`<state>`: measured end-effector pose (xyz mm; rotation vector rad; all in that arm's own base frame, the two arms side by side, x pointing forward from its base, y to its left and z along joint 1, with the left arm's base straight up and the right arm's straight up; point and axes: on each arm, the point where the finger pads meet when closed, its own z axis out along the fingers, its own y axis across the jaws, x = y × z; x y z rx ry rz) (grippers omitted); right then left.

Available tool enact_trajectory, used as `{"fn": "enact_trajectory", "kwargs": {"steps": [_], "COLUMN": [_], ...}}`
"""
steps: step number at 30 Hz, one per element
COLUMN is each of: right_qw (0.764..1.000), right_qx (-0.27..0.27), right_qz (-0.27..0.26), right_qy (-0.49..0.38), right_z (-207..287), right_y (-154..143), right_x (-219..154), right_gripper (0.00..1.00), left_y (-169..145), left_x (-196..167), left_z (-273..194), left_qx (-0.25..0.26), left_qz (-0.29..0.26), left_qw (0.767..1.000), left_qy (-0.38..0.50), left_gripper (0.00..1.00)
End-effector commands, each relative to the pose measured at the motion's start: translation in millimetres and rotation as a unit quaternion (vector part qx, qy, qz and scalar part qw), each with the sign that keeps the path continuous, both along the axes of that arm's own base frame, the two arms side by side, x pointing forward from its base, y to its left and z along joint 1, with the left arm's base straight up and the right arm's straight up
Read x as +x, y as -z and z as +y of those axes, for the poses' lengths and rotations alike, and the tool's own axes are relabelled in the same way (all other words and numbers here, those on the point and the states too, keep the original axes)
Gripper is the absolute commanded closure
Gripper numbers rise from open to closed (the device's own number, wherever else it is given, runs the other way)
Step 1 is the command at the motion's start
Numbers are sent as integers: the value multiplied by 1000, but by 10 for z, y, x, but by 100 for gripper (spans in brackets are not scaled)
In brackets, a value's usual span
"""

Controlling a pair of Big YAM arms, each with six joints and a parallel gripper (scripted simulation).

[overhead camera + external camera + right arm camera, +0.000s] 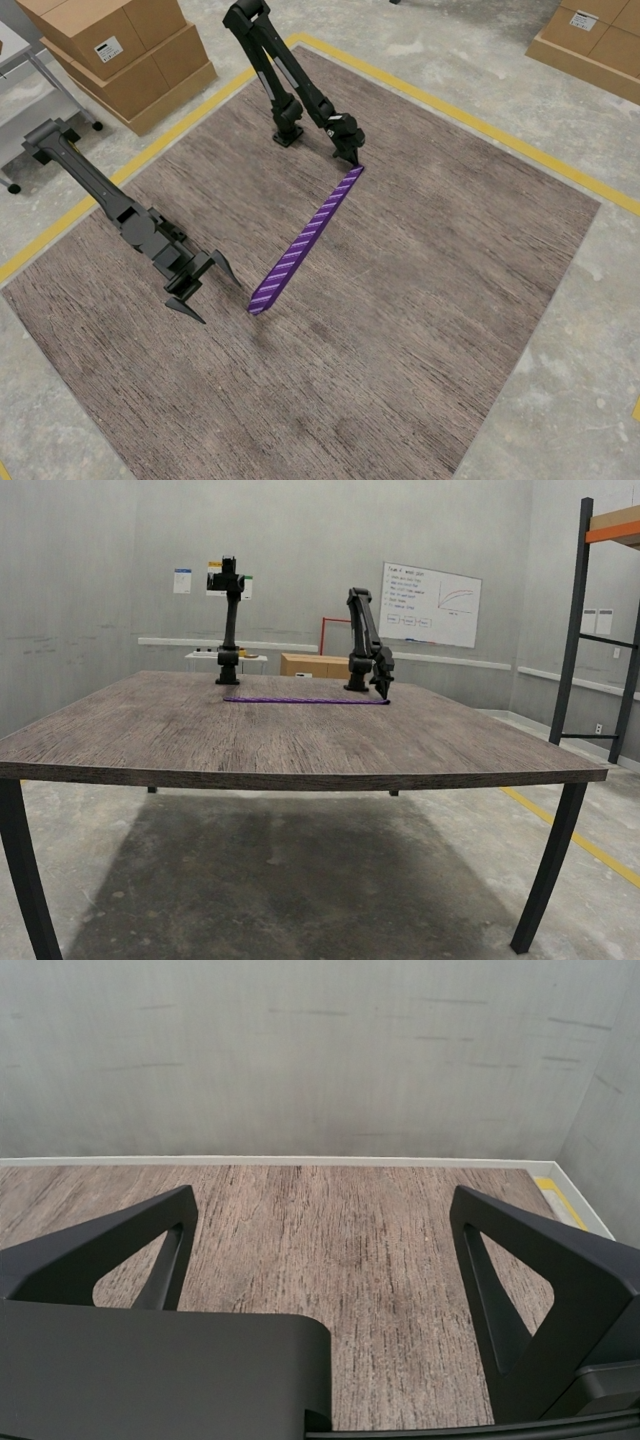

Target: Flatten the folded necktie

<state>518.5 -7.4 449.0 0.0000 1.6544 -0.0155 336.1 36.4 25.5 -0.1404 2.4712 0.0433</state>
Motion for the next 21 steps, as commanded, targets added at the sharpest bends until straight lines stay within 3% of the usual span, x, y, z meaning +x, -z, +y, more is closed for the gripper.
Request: {"fn": "enact_trajectory", "kwargs": {"steps": [1,21], "right_qw": [999,999], "right_qx": [5,5], "right_qz": [-31,-31], "right_qy": [-5,-5], "right_z": [71,71], "right_y": [-323,-323], "right_x": [21,21], "right_gripper": [0,0], "left_y": [-70,-11], "left_x": [108,108], "left_z": [15,15], "left_qx": [4,4], "left_qz": [-15,-15], "left_qw": [1000,1000], "left_qy": [2,2], "left_gripper": [96,96]}}
